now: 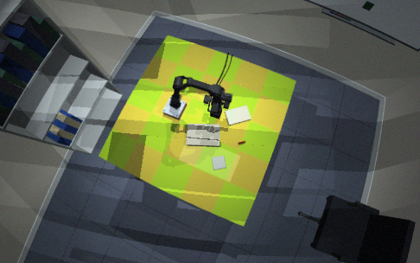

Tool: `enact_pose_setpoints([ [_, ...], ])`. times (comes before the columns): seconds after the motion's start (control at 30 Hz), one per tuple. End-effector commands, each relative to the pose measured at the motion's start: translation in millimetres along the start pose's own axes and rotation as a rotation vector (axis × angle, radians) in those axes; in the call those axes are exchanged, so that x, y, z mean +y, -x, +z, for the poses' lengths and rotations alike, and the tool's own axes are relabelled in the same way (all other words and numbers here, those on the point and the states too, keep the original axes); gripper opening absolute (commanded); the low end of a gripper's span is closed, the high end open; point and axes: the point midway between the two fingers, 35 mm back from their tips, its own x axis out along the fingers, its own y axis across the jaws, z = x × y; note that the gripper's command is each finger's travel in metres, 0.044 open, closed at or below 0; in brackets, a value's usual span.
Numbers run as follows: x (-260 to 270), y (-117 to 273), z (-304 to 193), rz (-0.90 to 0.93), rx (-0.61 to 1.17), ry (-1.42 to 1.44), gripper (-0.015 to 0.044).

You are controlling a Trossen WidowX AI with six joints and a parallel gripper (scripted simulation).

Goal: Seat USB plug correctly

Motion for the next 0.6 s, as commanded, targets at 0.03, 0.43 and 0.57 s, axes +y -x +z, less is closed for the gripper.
enact_pose_setpoints([
  [0.03, 0.8, 5.1, -0.1, 0.004, 0.000, 0.002, 0.0000],
  [0.43, 0.3, 7.5, -0.1, 0.002, 0.000, 0.032, 0.0000],
  [0.57, 0.2, 6.9, -0.1, 0.001, 0.000, 0.109, 0.0000],
])
